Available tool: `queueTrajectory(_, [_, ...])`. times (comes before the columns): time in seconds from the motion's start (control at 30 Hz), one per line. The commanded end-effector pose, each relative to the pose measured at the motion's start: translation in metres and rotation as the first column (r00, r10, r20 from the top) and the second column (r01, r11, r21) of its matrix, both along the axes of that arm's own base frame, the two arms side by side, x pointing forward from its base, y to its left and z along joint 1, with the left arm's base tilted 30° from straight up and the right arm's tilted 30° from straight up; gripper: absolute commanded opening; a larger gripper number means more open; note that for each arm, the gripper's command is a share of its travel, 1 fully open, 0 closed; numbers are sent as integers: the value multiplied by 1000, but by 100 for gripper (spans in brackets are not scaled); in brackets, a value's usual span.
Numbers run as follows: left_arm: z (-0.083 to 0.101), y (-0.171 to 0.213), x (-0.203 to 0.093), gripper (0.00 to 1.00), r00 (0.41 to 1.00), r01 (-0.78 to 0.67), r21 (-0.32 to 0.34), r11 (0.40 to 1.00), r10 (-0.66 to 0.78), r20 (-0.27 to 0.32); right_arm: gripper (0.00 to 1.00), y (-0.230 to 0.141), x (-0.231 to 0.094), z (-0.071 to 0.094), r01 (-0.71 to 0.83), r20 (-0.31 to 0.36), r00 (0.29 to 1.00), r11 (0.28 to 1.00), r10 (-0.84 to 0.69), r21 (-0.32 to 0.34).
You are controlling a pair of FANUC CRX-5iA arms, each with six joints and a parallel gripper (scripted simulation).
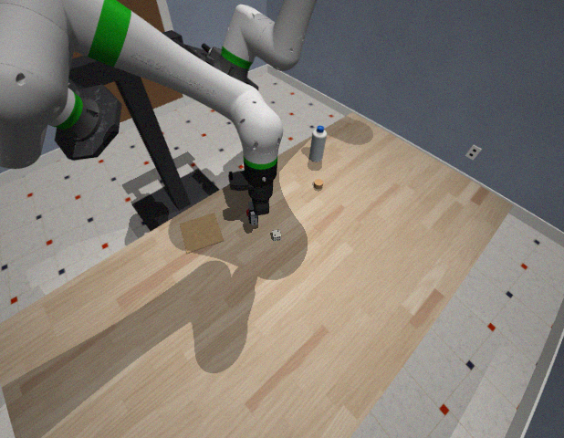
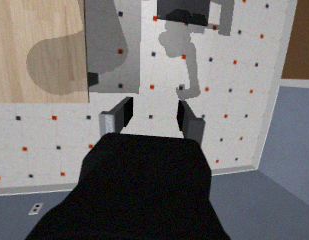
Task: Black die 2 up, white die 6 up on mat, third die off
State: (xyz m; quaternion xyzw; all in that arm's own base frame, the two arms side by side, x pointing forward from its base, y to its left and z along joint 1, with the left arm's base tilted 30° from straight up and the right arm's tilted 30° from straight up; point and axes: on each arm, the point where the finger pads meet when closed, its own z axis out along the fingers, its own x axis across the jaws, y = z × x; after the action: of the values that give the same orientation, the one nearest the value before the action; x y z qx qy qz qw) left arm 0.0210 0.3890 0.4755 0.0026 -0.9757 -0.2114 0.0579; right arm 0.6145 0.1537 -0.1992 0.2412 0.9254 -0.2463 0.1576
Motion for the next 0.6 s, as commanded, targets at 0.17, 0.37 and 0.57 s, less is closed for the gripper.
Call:
queueTrajectory(0.17, [1, 0, 0, 100, 1000, 0, 2, 1000, 0, 0, 57, -57, -54, 22, 212, 186, 956, 972, -228, 98])
queueTrajectory(0.37, [1, 0, 0, 100, 1000, 0, 2, 1000, 0, 0, 57, -87, -94, 30, 336, 238, 899, 928, -367, 162])
queueTrajectory(0.57, [1, 0, 0, 100, 1000, 0, 2, 1000, 0, 0, 57, -108, -127, 33, 420, 264, 845, 882, -466, 212])
